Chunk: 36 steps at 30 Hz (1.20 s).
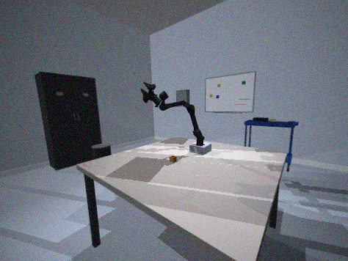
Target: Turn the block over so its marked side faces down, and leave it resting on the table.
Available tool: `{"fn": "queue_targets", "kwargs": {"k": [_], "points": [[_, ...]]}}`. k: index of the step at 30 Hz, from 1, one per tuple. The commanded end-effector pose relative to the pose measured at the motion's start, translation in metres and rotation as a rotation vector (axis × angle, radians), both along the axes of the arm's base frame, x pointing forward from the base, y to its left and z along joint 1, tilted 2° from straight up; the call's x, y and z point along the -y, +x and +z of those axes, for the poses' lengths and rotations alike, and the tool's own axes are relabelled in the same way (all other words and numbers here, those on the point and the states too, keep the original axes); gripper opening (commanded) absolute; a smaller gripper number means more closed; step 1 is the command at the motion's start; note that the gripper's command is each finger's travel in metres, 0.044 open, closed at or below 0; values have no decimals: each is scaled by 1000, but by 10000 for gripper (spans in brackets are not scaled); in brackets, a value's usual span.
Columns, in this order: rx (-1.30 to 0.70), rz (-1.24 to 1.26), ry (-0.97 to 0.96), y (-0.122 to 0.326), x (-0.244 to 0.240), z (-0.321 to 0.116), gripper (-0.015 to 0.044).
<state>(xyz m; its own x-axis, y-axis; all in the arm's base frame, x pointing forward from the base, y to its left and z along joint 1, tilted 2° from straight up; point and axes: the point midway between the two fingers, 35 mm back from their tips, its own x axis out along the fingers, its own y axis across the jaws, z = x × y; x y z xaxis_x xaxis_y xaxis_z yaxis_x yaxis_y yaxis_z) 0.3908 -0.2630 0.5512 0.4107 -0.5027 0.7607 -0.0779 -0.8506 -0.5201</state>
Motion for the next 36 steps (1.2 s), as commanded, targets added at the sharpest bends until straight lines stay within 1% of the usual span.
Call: {"fn": "queue_targets", "kwargs": {"k": [1,2,4,11,15,19,24,28,32,36], "points": [[-4,10,8,2,0,-2,426],[-17,40,34,9,-1,-7,440],[-62,148,132,31,-3,-26,440],[-220,486,582,101,-30,-119,440],[-295,609,880,124,-55,-179,440],[-357,667,1198,133,-86,-240,440],[-408,633,1607,123,-132,-314,440],[-422,506,1920,99,-169,-367,440],[-404,287,2195,62,-205,-411,440],[-347,-20,2403,14,-237,-444,440]]}}
